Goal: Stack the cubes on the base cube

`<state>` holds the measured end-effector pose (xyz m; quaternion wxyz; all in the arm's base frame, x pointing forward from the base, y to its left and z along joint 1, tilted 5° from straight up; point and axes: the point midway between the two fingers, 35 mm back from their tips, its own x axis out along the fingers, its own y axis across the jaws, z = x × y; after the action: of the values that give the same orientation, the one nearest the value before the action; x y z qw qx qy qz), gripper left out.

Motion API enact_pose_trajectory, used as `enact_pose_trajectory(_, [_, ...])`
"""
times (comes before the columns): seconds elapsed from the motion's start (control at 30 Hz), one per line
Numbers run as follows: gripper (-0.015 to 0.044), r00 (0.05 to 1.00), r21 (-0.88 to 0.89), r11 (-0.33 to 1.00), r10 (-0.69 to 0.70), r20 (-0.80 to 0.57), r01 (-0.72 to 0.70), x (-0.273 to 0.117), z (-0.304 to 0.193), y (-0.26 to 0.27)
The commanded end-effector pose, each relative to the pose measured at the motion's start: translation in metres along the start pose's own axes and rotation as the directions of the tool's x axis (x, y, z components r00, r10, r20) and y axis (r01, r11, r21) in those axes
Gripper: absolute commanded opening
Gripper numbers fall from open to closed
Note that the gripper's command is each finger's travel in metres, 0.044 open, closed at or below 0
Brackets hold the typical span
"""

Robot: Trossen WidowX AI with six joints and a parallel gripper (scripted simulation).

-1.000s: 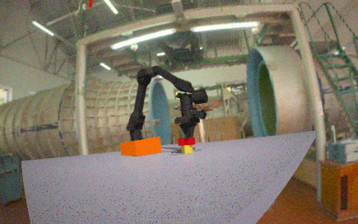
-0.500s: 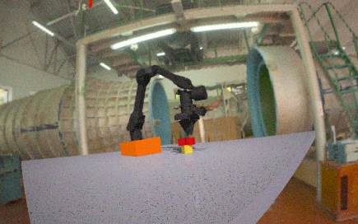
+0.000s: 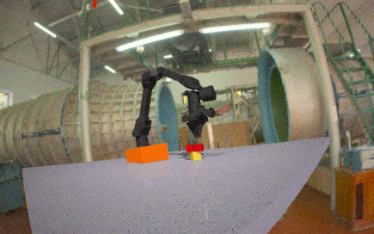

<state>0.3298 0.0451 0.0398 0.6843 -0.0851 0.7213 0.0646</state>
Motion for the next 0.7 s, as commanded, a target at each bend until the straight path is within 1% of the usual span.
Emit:
enact_pose_trajectory(0.0, [0.0205, 1.0, 0.003, 1.0, 0.0, 0.009, 0.0, -0.008, 0.001, 0.0])
enact_pose_trajectory(0.4, [0.0205, 1.0, 0.003, 1.0, 0.0, 0.009, 0.0, -0.022, 0.001, 0.0])
enact_pose_trajectory(0.6, [0.0205, 1.0, 0.003, 1.0, 0.0, 0.009, 0.0, -0.022, 0.001, 0.0])
enact_pose_trajectory(0.67, [0.0258, 1.0, 0.0, 1.0, 0.0, 0.006, 0.0, -0.023, 0.001, 0.0])
